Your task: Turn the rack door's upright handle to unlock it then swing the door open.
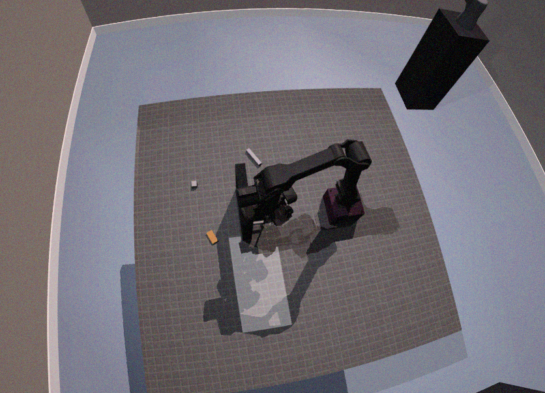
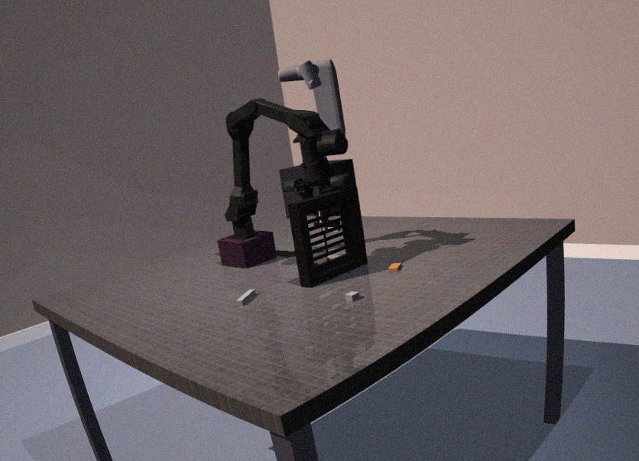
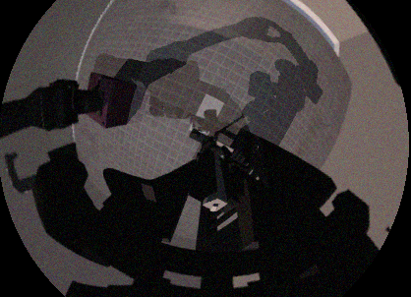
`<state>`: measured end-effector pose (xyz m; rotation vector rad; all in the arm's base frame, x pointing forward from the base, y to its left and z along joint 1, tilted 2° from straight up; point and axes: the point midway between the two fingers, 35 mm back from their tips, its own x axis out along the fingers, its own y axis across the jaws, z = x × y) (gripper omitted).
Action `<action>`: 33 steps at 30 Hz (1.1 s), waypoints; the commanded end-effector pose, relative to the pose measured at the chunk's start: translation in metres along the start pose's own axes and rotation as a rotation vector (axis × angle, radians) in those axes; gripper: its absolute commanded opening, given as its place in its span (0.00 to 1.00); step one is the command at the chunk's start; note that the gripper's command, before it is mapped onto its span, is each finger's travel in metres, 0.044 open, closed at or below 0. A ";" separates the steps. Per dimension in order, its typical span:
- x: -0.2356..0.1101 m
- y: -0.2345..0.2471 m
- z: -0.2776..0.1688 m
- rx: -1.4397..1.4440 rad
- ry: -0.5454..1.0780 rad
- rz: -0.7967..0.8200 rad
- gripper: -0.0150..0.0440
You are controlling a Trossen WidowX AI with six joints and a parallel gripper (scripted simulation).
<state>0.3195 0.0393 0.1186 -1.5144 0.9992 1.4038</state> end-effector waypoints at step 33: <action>0.001 0.000 -0.001 1.504 0.007 -0.002 0.74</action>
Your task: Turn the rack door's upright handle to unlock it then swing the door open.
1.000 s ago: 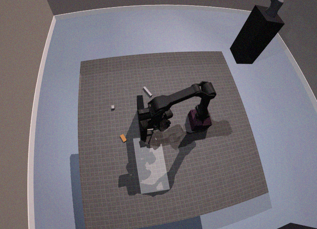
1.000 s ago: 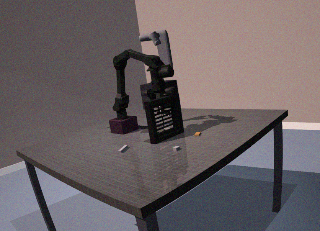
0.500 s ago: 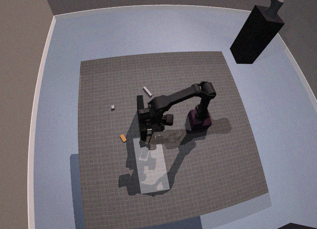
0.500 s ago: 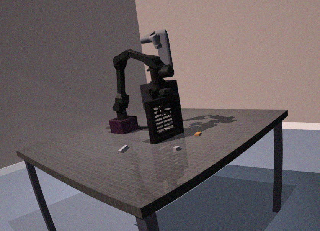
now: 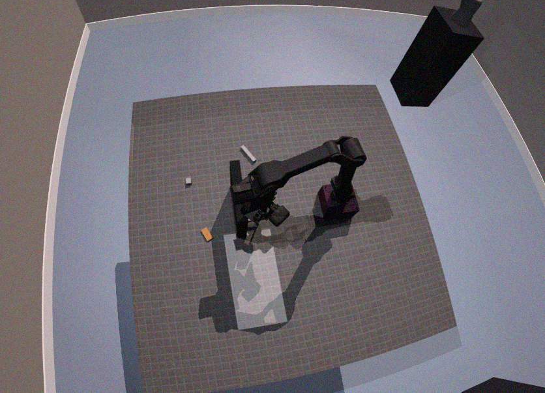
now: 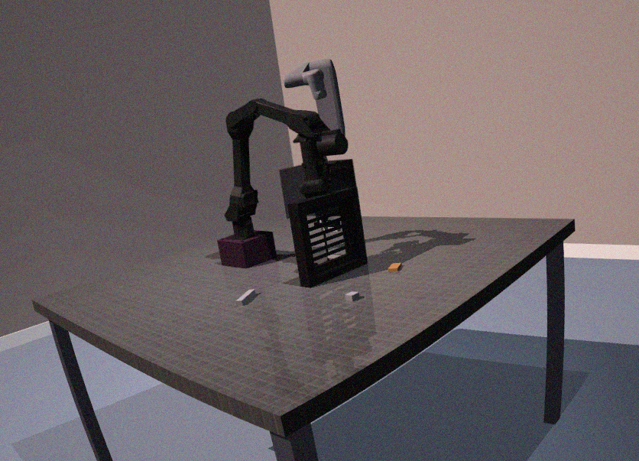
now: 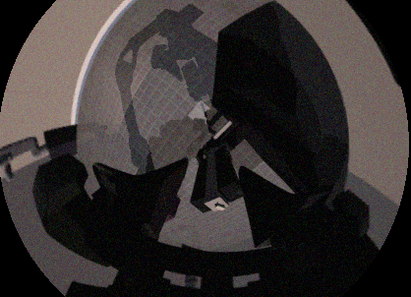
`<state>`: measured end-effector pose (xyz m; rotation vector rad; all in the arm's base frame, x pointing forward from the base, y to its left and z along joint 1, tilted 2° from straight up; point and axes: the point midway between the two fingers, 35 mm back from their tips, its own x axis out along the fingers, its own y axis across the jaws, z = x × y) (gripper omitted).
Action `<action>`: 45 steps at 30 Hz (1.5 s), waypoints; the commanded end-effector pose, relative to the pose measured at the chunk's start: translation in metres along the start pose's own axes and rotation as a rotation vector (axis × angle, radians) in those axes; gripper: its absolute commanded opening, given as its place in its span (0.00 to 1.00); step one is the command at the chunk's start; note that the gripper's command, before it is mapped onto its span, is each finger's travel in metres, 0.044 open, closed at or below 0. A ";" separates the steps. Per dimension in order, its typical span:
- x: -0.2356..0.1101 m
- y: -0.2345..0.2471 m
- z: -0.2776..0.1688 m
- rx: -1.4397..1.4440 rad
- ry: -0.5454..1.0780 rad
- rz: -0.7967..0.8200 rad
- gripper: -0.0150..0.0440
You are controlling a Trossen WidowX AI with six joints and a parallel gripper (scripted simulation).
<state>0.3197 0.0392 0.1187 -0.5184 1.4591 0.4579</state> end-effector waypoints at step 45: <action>0.001 -0.001 -0.001 2.363 -0.002 -0.008 0.74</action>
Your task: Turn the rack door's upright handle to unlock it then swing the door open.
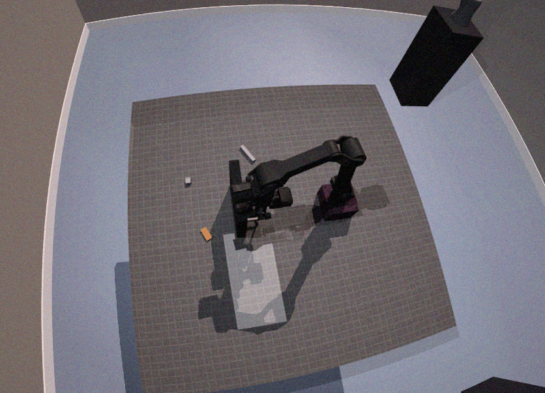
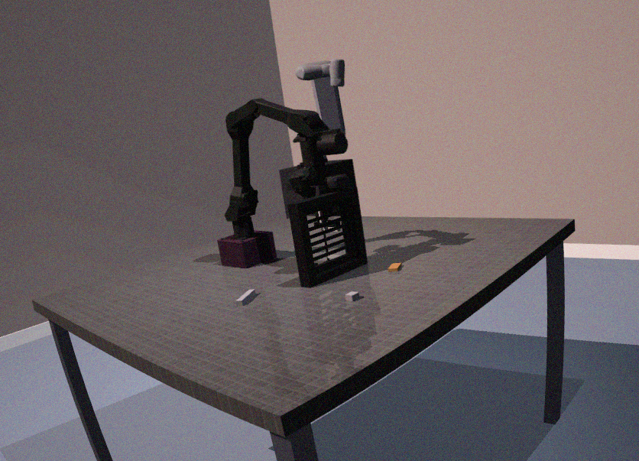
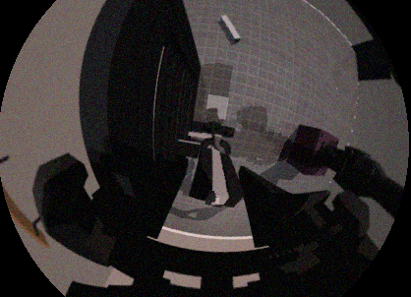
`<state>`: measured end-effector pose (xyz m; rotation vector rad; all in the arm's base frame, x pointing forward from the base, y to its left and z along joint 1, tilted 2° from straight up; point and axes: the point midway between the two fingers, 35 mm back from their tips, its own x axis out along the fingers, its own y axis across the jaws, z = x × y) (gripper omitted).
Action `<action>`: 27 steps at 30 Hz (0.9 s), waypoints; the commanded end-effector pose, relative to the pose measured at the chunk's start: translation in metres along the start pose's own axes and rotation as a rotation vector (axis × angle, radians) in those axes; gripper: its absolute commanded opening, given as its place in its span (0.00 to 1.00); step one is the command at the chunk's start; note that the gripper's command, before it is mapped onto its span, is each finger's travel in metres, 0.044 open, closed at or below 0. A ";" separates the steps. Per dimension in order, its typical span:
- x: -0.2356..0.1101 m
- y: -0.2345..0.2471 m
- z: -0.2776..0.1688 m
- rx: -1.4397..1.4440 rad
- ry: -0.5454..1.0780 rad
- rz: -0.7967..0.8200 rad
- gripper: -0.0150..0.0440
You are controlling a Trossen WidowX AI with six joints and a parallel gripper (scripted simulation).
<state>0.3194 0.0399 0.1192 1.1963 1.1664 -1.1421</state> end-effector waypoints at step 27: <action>0.001 0.000 0.002 0.203 -0.008 -0.003 0.55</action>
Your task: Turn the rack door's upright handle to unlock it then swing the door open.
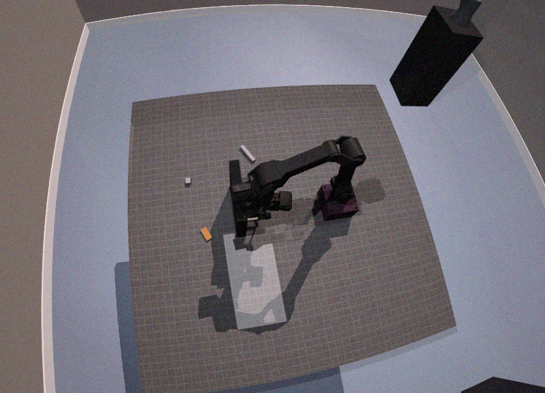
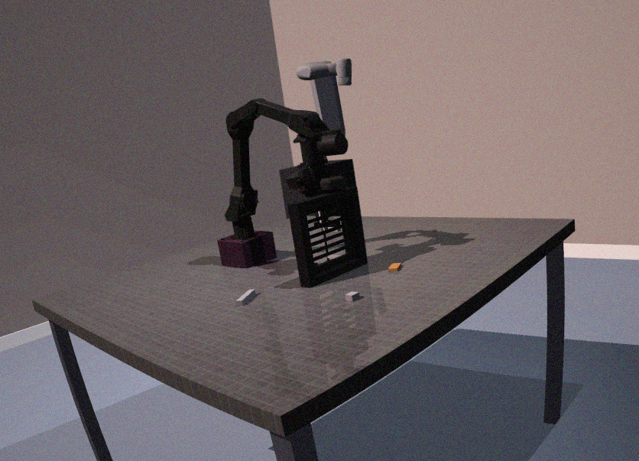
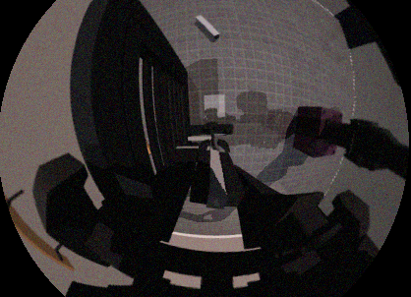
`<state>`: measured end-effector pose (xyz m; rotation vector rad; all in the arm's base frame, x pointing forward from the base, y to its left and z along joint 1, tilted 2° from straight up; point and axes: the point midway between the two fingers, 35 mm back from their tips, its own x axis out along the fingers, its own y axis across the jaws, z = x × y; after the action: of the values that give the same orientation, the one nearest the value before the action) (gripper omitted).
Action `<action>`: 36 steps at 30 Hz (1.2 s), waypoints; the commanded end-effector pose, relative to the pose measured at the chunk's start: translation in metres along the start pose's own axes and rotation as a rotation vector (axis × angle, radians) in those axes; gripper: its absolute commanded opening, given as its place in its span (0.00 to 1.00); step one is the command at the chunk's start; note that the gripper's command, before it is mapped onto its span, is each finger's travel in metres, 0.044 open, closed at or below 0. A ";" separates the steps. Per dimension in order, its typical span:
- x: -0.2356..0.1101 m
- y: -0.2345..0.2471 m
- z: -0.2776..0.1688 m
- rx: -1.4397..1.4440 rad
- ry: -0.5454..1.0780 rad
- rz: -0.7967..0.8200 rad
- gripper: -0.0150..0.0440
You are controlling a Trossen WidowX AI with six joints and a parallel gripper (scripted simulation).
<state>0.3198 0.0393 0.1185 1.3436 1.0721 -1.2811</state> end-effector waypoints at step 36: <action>0.001 -0.006 0.005 -0.166 -0.007 -0.002 0.28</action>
<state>0.3186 0.0390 0.1189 1.2751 1.1156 -1.2091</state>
